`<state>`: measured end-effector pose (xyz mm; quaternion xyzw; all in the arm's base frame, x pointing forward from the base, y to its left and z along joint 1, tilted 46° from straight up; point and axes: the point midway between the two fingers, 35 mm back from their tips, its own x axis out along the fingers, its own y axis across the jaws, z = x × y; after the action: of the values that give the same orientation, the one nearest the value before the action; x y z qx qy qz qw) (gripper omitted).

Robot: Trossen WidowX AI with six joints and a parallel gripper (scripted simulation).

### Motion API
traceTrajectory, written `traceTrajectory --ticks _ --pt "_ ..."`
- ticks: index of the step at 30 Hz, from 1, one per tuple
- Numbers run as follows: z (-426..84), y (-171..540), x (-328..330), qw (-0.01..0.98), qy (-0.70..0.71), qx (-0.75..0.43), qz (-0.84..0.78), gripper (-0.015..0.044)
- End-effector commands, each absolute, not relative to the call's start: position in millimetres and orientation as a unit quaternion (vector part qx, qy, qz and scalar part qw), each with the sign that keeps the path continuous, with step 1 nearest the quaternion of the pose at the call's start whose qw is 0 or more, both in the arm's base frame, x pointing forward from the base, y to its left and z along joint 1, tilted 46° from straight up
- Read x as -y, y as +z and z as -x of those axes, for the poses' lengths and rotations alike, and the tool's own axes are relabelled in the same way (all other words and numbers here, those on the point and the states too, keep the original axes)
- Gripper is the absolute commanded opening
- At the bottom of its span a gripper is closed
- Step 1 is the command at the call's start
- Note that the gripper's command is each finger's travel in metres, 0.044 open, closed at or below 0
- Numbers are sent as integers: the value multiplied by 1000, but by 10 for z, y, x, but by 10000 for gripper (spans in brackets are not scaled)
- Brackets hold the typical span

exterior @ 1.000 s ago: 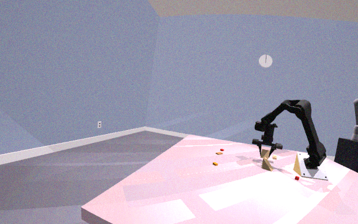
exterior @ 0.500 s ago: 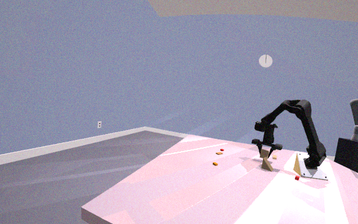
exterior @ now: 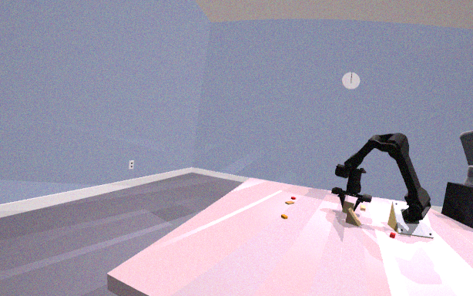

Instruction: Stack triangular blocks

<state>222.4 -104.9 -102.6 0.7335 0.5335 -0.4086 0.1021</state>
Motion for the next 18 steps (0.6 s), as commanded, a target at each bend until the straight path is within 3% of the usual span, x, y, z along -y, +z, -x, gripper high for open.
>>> traceTrajectory --ticks 1,10,18 --pt "-2199 -1053 1001 94 -409 -535 -733 0" --pt "-2199 -1053 1001 94 -409 -535 -733 0" --pt "-2207 -1050 1018 99 -409 -535 -733 210"
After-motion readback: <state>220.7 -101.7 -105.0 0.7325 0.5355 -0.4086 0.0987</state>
